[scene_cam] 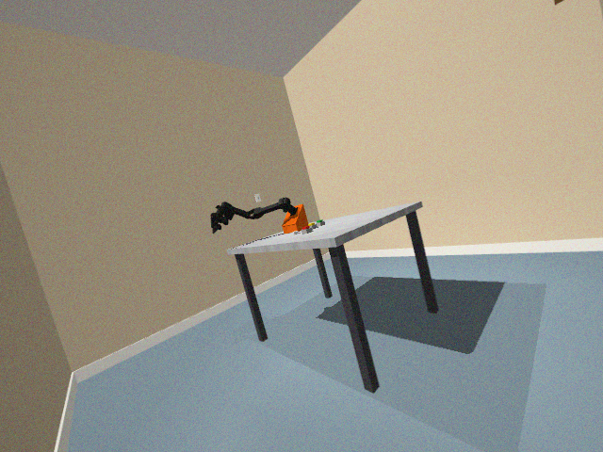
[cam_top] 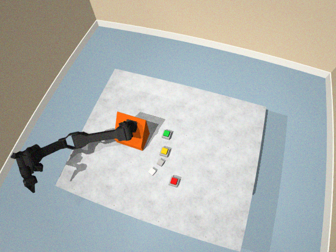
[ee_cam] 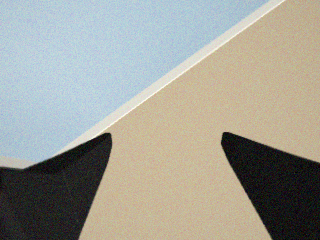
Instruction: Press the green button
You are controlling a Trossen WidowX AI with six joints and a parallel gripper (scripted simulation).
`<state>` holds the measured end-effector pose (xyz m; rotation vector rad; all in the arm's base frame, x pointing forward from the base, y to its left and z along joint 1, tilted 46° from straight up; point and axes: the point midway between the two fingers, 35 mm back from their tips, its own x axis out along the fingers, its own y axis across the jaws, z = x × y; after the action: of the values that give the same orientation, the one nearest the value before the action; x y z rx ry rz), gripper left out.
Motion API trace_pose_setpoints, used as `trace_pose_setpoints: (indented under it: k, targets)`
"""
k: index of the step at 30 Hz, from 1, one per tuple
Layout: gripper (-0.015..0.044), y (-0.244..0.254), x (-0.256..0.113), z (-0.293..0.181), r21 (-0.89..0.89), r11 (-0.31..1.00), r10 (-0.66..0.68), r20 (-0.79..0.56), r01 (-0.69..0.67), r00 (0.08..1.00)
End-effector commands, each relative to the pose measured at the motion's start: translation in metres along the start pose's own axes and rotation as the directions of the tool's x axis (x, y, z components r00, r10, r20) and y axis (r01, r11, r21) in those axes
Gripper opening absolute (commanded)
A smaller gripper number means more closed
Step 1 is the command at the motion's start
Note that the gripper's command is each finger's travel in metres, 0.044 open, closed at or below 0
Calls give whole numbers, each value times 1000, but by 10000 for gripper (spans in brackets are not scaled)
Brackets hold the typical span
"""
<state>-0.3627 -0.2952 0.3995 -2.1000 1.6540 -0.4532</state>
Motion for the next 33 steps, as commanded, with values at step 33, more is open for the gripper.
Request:
trace_pose_setpoints:
  k: [33]
  targets:
    - [400, -517, -69, 8, -973, 40, -457, -222, -229, 861]
